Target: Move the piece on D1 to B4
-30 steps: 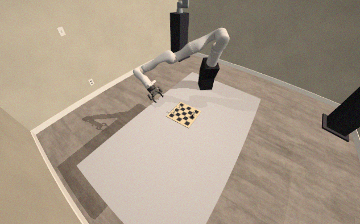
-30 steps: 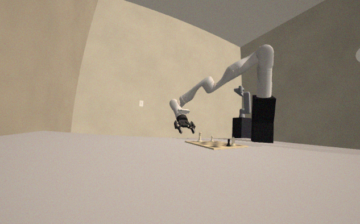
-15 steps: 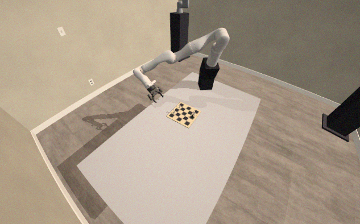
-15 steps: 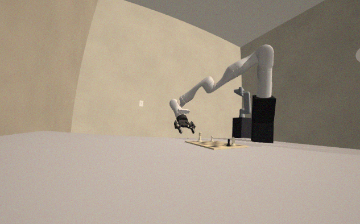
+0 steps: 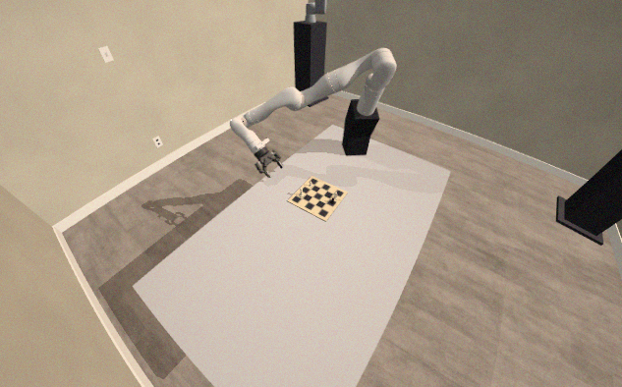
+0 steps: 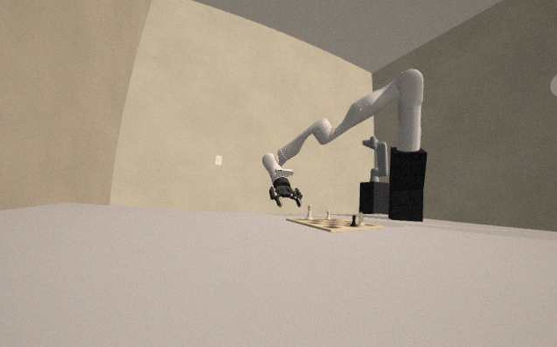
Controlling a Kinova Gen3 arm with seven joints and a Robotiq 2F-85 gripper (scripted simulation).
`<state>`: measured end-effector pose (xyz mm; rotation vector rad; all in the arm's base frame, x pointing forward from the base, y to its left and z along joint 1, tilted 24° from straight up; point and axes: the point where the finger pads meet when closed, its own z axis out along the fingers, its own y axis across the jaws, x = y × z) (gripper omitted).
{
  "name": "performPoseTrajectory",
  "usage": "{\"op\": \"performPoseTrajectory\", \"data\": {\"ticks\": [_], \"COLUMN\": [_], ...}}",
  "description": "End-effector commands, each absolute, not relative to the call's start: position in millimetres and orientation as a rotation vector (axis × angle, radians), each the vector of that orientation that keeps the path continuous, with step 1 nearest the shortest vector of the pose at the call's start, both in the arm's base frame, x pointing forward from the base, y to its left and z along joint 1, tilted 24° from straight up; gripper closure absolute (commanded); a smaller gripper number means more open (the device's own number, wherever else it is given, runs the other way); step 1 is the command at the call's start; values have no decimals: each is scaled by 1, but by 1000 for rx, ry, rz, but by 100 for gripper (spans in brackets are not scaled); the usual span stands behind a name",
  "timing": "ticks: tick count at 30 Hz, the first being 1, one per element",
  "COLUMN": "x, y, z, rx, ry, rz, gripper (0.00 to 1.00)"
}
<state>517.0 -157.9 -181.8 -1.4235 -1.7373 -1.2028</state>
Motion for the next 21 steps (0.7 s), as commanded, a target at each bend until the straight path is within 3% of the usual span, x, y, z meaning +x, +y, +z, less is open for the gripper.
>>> {"op": "performPoseTrajectory", "data": {"ticks": [1,21], "x": [518,515], "y": [-159,-165], "z": [-181,-168], "rx": [-1424,-1411], "ry": [-1739,-1724], "rz": [-1204,-1237], "gripper": [0,0]}}
